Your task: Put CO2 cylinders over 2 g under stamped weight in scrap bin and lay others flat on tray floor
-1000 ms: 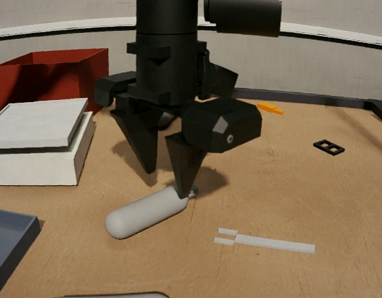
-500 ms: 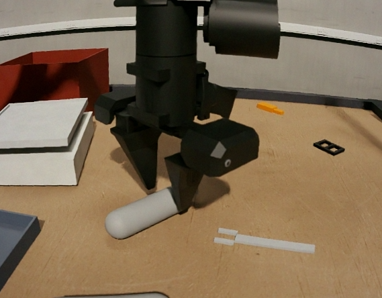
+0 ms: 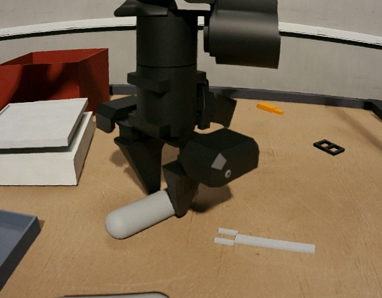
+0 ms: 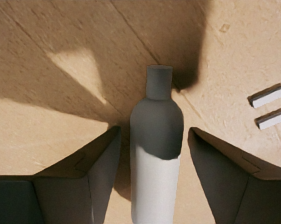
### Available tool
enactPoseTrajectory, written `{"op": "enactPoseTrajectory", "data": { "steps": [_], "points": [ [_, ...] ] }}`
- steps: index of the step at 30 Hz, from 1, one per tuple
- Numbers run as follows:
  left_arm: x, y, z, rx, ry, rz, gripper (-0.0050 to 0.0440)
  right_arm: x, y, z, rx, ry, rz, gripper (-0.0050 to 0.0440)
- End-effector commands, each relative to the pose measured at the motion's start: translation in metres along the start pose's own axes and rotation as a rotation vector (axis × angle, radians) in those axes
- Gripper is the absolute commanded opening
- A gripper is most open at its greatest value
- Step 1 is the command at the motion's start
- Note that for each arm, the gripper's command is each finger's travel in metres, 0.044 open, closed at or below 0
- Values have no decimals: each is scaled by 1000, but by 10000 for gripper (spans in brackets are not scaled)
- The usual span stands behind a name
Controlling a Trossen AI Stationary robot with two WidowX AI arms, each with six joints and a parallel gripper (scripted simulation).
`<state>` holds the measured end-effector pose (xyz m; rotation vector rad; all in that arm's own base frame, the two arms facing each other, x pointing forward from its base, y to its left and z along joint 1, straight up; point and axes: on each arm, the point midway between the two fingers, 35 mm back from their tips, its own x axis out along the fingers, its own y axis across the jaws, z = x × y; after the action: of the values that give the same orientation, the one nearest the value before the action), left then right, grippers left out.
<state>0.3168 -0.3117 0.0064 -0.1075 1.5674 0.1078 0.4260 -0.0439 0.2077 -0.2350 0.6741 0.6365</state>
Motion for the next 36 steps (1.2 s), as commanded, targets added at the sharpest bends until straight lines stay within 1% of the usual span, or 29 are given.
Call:
{"op": "enactPoseTrajectory", "data": {
  "steps": [1, 3, 4, 6, 7, 9, 14, 16, 18, 19, 20, 27, 29, 31, 33, 36],
  "points": [
    [-13, -4, 3, -1, -21, -28, 171, -8, 0, 9, -20, -18, -16, 440],
    [-13, -4, 3, -1, -21, -28, 171, -8, 0, 9, -20, -18, -16, 440],
    [-13, -4, 3, -1, -21, -28, 151, -8, 0, 9, -20, -18, -16, 440],
    [-13, -4, 3, -1, -21, -28, 151, -8, 0, 9, -20, -18, -16, 440],
    [-13, -4, 3, -1, -21, -28, 131, -8, 0, 9, -20, -18, -16, 440],
    [-13, -4, 3, -1, -21, -28, 131, -8, 0, 9, -20, -18, -16, 440],
    [-13, -4, 3, -1, -21, -28, 98, -8, 0, 9, -20, -18, -16, 440],
    [-13, -4, 3, -1, -21, -28, 98, -8, 0, 9, -20, -18, -16, 440],
    [-17, -6, 4, -2, -26, -35, 50, -8, 0, 9, -20, -18, -16, 440],
    [-27, -7, 5, -2, -37, -49, 26, -8, 0, 9, -20, -18, -16, 440],
    [-31, -7, 5, -2, -37, -49, 2, -8, 0, 9, -20, -18, -16, 440],
    [-73, -5, 4, -2, -37, -49, -3, -8, 0, 9, -20, -18, -16, 440],
    [-70, -2, 2, -1, -30, -40, -3, -8, 0, 9, -20, -18, -16, 440],
    [-73, 4, 4, 0, -31, -40, -4, -6, 0, 6, -37, -12, -19, 440],
    [-73, 4, 4, 0, -31, -40, -4, -6, 0, 6, -37, -12, -19, 440],
    [-79, 19, 2, 0, -24, -30, -13, -2, 1, 5, -113, -4, -31, 440]
  ]
}}
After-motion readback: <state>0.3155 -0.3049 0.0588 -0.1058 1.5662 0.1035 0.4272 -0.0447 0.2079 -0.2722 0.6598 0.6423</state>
